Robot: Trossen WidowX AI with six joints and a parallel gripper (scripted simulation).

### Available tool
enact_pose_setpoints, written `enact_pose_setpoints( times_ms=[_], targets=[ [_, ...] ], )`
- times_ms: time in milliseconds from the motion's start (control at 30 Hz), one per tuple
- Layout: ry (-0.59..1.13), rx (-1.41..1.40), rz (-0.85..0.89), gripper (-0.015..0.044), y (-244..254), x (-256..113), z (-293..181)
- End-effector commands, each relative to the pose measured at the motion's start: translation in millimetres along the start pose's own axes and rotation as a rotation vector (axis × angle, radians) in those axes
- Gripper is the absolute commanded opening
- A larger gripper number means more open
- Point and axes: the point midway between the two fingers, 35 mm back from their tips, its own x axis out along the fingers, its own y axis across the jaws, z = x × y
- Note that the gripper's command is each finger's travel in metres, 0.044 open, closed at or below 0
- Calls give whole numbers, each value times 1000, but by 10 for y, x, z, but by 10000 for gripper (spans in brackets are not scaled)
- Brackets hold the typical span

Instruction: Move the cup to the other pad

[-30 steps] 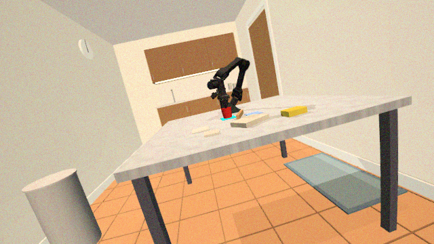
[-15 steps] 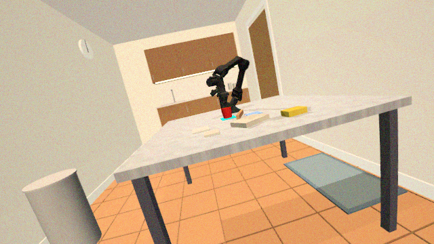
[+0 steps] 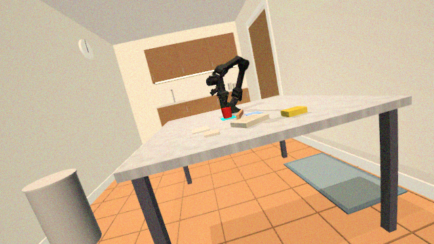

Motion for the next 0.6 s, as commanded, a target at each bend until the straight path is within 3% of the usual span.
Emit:
enact_pose_setpoints(
  times_ms=[0,567],
  targets=[
    [-1,0,-1,440,4,-47,4],
    [-4,-3,-3,440,25,-595,8]
  ],
)
